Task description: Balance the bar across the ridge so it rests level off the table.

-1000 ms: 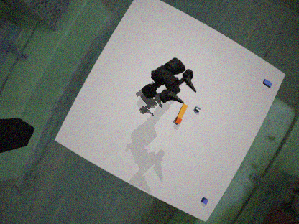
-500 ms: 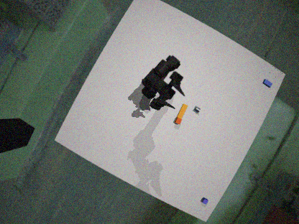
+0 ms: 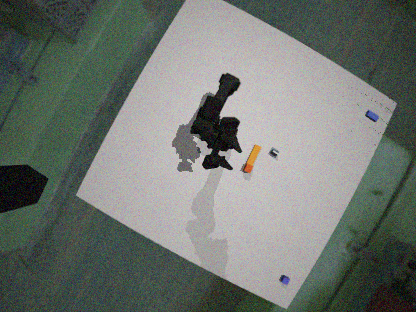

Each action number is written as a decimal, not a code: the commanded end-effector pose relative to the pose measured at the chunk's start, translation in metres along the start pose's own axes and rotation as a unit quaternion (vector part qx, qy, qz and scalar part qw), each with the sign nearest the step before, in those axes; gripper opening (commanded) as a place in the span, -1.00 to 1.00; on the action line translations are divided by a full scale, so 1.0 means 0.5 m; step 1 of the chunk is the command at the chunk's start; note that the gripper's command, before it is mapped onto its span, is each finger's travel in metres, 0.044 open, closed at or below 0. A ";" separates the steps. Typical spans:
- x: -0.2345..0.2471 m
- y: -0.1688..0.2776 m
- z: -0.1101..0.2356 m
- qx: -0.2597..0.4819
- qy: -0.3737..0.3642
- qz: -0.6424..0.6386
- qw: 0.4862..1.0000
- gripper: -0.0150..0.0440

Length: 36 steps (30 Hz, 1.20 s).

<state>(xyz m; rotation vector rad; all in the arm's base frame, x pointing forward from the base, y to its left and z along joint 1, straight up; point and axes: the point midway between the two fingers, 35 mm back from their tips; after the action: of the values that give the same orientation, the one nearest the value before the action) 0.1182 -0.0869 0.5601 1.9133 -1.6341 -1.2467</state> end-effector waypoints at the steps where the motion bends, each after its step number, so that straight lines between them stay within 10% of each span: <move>1: 0.019 -0.005 -0.007 -0.003 0.003 -0.021 1.000 0.58; 36: 0.288 -0.226 -0.112 -0.113 -0.200 -0.359 0.905 0.58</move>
<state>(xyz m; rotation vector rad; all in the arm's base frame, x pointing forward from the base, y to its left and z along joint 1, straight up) 0.2153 -0.1995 0.4629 2.3083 -0.9065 -2.0465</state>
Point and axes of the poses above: the point midway between the two fingers, 35 mm back from their tips, its own z axis back along the fingers, its own x axis across the jaws, y = z × x, and after that the axes turned 11 degrees about z, right-handed
